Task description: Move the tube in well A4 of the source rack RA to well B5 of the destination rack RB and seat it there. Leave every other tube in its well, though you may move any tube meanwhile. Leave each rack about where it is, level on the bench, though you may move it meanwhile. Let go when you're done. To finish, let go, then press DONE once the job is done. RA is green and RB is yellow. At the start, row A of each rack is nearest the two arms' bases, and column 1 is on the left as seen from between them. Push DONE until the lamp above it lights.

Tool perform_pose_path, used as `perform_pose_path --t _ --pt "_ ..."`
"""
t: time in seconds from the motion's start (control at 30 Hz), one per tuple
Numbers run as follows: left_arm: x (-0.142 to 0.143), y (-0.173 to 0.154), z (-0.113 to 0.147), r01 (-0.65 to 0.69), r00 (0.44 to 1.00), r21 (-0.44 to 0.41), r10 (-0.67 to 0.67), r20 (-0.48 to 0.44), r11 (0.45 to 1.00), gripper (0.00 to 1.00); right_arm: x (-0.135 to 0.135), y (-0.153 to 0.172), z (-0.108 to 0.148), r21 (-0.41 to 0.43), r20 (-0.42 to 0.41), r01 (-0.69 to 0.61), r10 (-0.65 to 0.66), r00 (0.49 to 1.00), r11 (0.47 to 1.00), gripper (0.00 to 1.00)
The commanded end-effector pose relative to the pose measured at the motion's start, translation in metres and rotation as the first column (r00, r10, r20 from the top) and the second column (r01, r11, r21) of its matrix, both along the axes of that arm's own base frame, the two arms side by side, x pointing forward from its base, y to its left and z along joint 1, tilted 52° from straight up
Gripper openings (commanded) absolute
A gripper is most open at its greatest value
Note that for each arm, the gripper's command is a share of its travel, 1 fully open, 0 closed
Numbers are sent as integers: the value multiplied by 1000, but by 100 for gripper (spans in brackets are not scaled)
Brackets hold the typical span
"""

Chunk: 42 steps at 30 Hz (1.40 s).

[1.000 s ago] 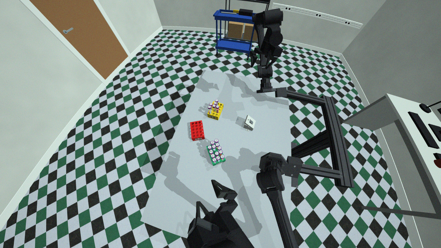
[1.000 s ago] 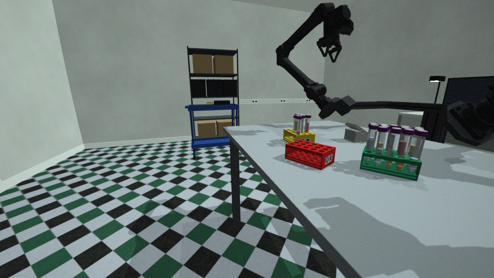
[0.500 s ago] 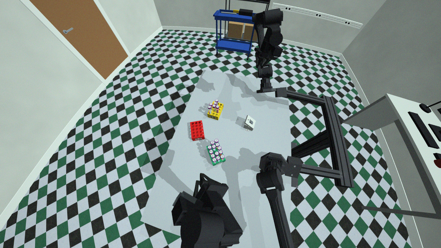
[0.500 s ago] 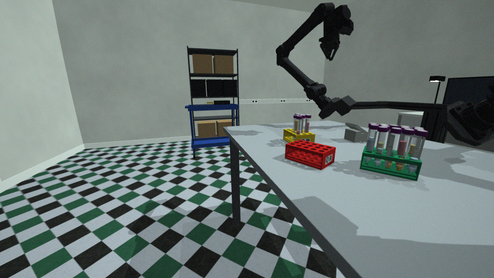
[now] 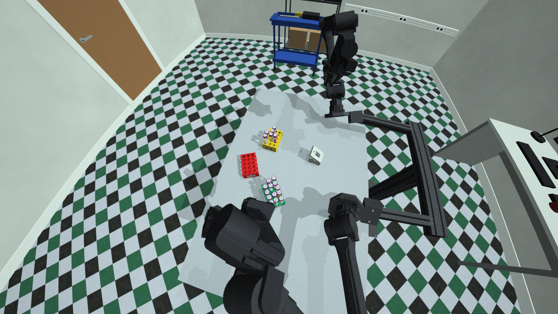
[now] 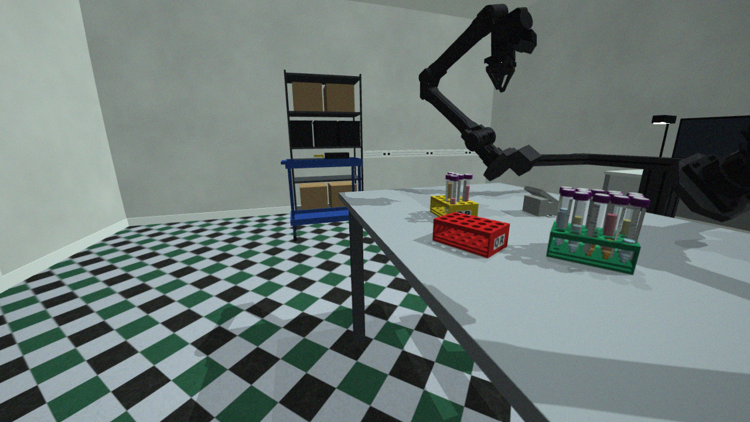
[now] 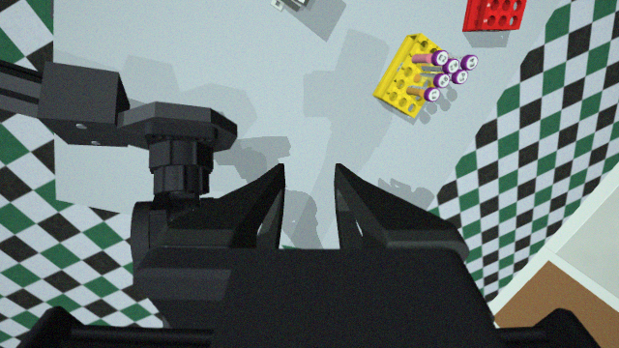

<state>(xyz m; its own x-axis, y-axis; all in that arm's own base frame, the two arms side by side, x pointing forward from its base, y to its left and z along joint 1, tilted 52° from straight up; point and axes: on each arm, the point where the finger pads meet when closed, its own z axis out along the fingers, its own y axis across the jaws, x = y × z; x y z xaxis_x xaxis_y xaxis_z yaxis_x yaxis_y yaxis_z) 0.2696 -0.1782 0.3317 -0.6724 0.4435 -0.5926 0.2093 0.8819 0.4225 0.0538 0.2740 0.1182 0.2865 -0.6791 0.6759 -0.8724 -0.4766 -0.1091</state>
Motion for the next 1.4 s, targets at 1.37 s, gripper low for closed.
perform_pose_path --t 1.37 --pt "105 -66 -141 -468 877 114 477 -67 876 30 -1 12 5 33 -1 -1 1 1000 999 30"
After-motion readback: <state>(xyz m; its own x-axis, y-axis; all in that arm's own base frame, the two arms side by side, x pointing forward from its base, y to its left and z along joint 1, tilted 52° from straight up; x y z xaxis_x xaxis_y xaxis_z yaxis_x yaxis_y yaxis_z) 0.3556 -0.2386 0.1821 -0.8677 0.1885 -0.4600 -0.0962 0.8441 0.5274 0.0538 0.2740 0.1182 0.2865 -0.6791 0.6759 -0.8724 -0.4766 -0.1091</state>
